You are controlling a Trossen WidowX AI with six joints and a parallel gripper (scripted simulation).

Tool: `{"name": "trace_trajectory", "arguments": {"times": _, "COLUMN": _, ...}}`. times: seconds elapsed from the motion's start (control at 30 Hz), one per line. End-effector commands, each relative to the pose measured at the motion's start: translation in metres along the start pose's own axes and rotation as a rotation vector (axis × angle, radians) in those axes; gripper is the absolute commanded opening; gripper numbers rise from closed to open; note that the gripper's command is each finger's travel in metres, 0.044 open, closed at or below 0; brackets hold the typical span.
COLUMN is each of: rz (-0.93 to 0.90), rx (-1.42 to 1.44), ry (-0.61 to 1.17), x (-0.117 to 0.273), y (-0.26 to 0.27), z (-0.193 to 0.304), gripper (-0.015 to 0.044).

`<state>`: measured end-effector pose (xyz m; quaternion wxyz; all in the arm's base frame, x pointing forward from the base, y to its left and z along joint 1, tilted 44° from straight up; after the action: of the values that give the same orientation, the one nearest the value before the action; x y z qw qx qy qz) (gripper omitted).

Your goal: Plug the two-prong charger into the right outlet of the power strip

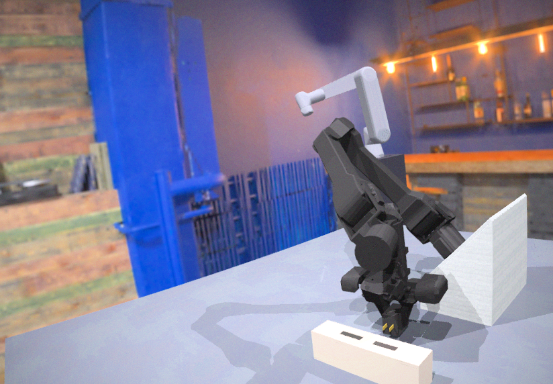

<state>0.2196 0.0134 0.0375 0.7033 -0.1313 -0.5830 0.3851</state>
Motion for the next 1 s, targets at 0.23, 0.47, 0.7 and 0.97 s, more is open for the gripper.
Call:
{"name": "trace_trajectory", "arguments": {"times": 0.23, "rz": 0.005, "rx": -0.069, "ry": 0.001, "x": -0.004, "y": -0.011, "z": 0.002, "gripper": 0.0000}}
{"name": "trace_trajectory", "arguments": {"times": 0.47, "rz": 0.006, "rx": -0.075, "ry": 0.001, "x": -0.003, "y": -0.014, "z": -0.006, "gripper": 0.0000}}
{"name": "trace_trajectory", "arguments": {"times": 0.7, "rz": 0.006, "rx": -0.080, "ry": 0.001, "x": -0.003, "y": -0.017, "z": -0.014, "gripper": 0.0000}}
{"name": "trace_trajectory", "arguments": {"times": 0.97, "rz": 0.006, "rx": -0.087, "ry": 0.001, "x": -0.002, "y": -0.021, "z": -0.023, "gripper": 0.0000}}
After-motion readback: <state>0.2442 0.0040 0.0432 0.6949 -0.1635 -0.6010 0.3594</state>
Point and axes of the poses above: the point midway between the two fingers, 35 mm back from their tips, its own x axis back along the fingers, its own y axis across the jaws, z = x × y, the point moved 7 cm from there along x, back along the fingers, and after that the axes turned 11 degrees about x, right-handed, at the moved point
